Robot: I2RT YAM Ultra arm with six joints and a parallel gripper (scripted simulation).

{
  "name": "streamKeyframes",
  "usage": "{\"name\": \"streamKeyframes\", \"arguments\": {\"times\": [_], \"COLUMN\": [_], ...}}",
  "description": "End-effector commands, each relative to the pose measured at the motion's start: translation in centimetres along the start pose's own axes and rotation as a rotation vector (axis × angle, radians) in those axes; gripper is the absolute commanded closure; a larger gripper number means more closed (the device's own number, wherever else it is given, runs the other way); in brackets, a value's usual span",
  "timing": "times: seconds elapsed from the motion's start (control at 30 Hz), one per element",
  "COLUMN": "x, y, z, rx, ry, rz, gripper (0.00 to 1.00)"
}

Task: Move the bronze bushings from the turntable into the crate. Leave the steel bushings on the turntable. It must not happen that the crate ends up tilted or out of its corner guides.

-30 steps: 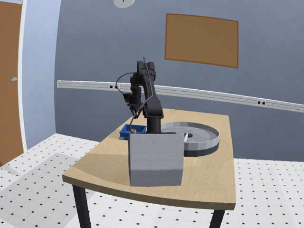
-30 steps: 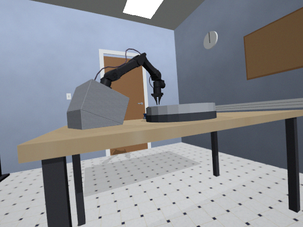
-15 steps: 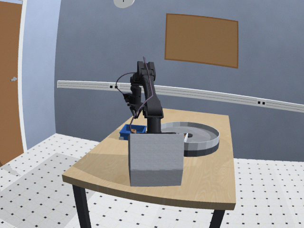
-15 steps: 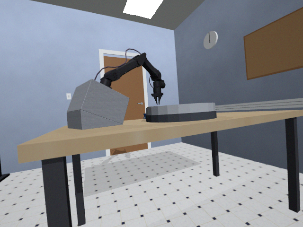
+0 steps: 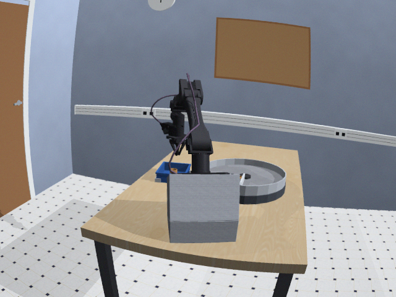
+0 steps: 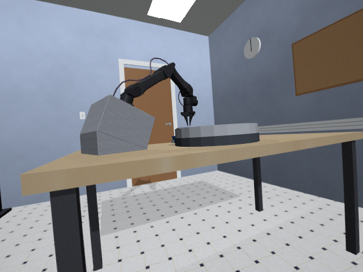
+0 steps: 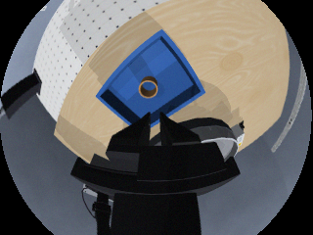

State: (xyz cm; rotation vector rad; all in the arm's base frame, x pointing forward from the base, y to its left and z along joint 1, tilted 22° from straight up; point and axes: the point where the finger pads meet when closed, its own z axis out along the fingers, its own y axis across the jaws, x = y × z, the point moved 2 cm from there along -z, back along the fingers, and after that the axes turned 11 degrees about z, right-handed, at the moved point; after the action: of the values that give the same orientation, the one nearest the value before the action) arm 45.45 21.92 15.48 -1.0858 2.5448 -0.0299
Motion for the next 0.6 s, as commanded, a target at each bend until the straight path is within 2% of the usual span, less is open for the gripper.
{"name": "streamKeyframes", "arguments": {"times": [0.0, 0.37, 0.57], "x": [0.4, 2.9, 5.7], "y": [-1.1, -2.0, -3.2], "z": [-1.1, -1.0, -1.0], "rx": [0.007, 0.009, 0.011], "ry": [-0.034, -0.033, -0.032], "rz": [-0.003, -0.049, -0.099], "gripper": [0.85, 0.85, 0.85]}}
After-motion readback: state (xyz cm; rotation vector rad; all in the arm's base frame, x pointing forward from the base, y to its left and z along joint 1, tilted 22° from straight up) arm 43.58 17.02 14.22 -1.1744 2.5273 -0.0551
